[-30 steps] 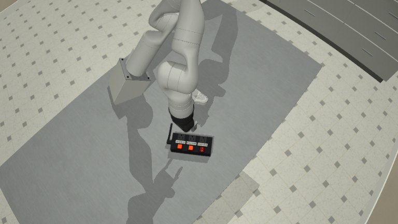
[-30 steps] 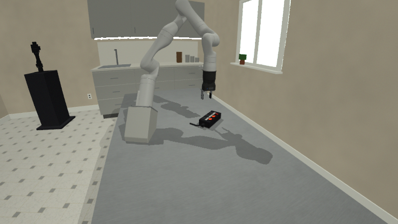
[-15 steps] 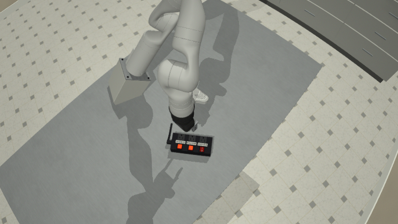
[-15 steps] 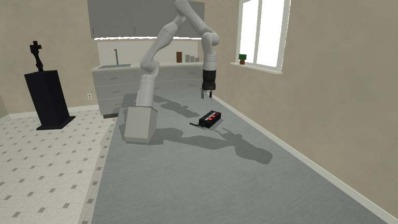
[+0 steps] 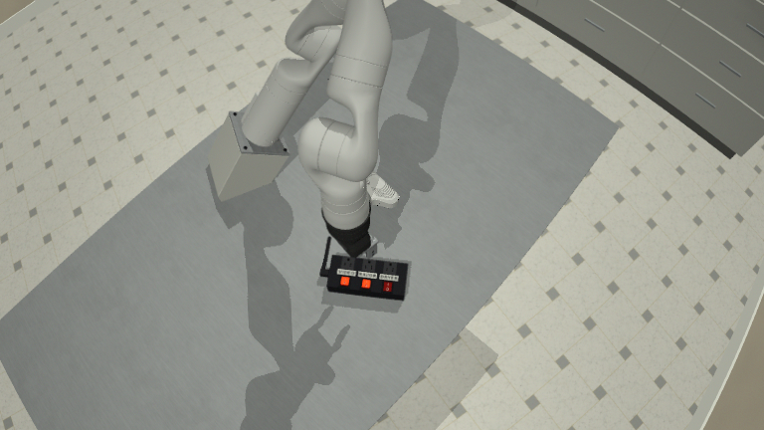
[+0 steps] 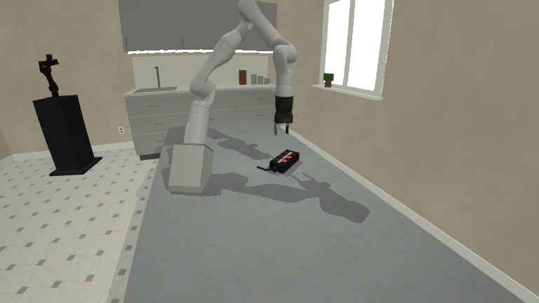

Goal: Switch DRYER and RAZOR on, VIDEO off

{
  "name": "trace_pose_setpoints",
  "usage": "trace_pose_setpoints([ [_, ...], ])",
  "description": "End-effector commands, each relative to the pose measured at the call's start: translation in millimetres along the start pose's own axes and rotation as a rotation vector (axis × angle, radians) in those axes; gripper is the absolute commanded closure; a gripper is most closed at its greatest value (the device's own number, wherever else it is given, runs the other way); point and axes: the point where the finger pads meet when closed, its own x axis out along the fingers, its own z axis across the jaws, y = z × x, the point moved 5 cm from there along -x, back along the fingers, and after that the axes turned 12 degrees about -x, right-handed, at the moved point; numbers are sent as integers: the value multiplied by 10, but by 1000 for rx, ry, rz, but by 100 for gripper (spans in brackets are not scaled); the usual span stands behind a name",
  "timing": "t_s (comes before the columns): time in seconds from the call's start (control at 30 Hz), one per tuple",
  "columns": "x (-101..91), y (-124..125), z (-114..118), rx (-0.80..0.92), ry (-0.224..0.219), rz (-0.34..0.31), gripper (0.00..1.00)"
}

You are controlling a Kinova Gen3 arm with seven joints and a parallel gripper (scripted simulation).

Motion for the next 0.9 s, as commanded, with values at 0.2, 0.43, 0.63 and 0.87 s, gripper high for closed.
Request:
trace_pose_setpoints([
  [0.2, 294, -250, 13, 377, 3, 12, 0],
  [0.43, 472, -438, -7, 624, 6, 7, 0],
  [0.63, 597, -579, -42, 795, 10, -3, 0],
  [0.87, 616, -600, -49, 820, 10, -5, 100],
])
